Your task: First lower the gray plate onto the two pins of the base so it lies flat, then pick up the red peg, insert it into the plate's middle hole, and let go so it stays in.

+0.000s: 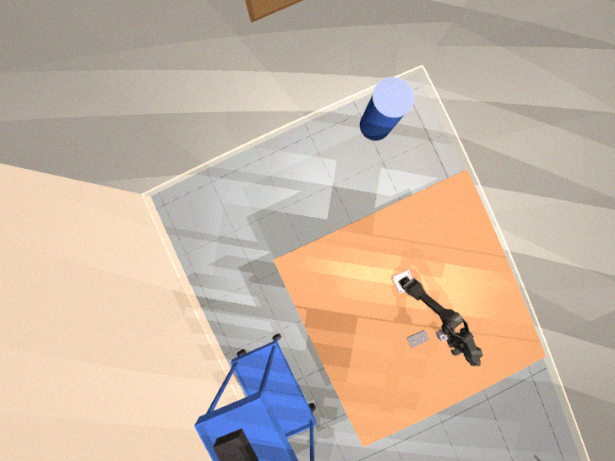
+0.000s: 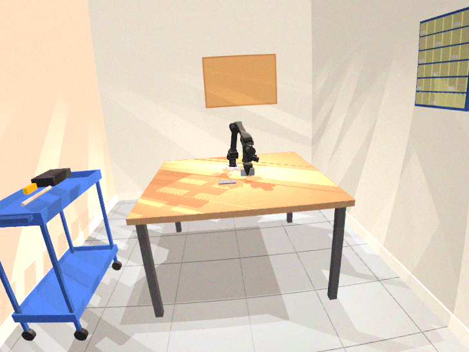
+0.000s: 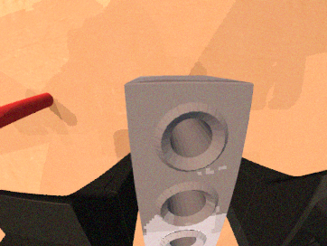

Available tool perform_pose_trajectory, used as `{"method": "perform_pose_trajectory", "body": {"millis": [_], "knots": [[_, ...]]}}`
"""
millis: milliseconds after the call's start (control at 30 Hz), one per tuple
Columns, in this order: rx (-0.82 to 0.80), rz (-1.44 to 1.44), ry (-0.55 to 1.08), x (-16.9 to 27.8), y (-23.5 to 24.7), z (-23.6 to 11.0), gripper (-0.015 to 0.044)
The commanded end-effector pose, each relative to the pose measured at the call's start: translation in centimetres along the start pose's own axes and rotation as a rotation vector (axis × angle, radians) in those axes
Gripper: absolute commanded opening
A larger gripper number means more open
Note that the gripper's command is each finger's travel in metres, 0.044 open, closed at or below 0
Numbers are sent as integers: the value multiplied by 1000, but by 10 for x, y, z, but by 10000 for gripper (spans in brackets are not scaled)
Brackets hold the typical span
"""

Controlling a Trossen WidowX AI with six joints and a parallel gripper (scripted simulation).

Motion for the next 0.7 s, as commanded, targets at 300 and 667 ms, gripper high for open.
{"method": "perform_pose_trajectory", "body": {"millis": [300, 667], "knots": [[11, -3, -6, 2, -2, -47, 0], [9, -2, -5, 5, 3, -82, 0]]}}
Point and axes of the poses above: the point midway between the two fingers, 35 mm back from their tips, its own z axis out along the fingers, its own y axis across the jaws, x = y × z, the point moved 5 cm from there along -z, back along the fingers, and after that the axes turned 9 degrees about -z, right-handed, at the moved point
